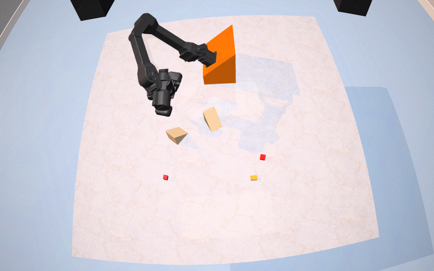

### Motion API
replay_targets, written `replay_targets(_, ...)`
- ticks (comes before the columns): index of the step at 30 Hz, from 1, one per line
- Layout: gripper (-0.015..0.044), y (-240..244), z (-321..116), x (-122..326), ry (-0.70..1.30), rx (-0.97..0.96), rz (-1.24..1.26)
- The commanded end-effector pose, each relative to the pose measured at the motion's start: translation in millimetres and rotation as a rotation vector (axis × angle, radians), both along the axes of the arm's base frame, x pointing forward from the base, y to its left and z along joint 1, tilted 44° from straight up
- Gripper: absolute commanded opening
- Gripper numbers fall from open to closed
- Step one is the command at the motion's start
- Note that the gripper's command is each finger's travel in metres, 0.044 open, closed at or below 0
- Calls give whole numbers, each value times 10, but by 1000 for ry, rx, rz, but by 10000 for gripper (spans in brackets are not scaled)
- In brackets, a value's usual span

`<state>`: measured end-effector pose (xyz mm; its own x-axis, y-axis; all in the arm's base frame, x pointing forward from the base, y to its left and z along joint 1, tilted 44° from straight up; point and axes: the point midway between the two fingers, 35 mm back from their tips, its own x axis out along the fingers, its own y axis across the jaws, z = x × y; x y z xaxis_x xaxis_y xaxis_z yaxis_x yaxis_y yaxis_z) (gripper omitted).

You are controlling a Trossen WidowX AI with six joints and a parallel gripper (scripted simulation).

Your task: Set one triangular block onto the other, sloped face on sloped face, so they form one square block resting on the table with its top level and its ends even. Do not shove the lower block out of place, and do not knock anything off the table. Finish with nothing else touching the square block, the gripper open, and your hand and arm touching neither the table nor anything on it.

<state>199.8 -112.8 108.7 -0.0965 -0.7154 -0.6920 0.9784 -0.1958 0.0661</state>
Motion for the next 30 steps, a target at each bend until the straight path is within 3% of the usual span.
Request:
replay_targets(1,440,580,-274,362,-282,59,-163)
replay_targets(14,440,1607,-688,546,-674,164,-500)
replay_targets(30,440,1571,-764,574,-684,156,-502)
